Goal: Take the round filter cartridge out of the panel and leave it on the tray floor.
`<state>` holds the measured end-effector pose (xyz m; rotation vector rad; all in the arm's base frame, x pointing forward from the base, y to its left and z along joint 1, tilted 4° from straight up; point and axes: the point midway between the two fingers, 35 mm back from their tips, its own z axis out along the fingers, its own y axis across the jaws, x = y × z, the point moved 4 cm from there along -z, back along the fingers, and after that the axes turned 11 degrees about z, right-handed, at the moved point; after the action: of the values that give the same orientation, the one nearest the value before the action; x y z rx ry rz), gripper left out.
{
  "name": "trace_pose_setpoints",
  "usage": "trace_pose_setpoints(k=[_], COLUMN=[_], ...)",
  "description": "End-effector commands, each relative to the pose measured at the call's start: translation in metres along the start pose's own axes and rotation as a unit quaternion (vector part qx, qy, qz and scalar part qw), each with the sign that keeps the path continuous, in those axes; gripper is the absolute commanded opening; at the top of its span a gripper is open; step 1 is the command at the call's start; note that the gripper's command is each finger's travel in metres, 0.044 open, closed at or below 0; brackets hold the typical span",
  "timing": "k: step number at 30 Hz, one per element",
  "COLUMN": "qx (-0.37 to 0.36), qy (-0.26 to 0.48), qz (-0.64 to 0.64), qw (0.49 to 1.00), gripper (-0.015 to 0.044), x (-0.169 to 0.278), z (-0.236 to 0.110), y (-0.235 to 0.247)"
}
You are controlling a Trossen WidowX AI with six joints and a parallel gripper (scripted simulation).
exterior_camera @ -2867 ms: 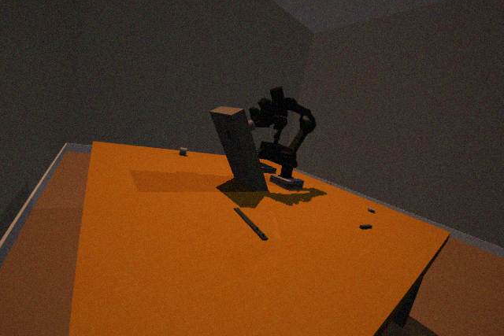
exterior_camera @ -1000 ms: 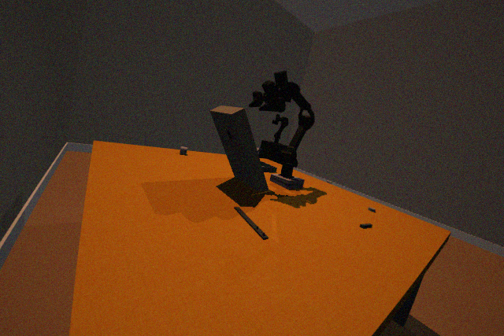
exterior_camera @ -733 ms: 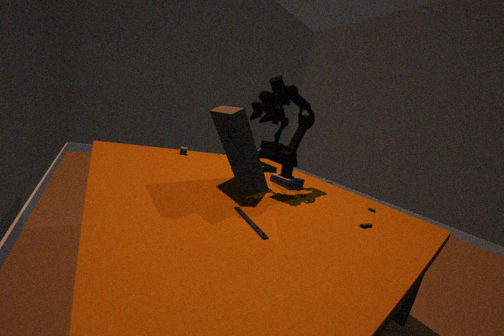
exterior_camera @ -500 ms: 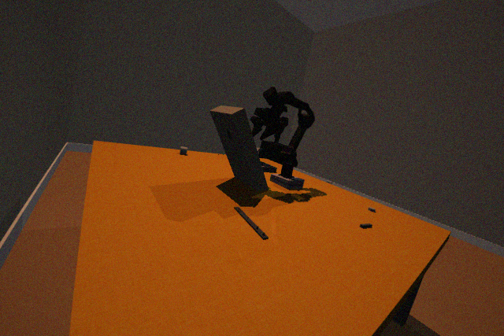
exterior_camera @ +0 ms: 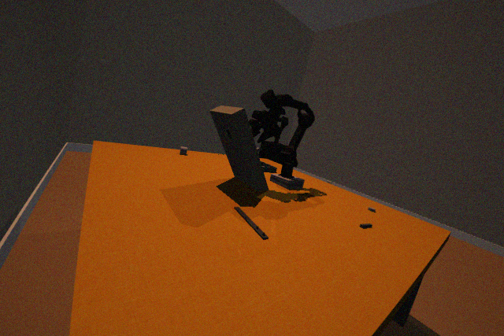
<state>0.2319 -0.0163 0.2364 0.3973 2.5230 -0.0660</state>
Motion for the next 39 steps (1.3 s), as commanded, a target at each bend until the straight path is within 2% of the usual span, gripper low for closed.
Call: trace_pose_setpoints(k=[1, 17, 34, 39], qx=[-0.001, -0.001, 0.000, 0.000], qy=[0.003, 0.002, 0.000, 0.000], qz=[-0.001, -0.001, 0.002, 0.002], qw=[1.000, 1.000, 1.000, 1.000], gripper=[0.0305, 0.0305, 0.0191, 0.0060], x=[0.001, 0.002, 0.001, -0.001], z=[0.007, 0.030, 0.027, 0.026], y=[0.000, 0.000, 0.000, 0.000])
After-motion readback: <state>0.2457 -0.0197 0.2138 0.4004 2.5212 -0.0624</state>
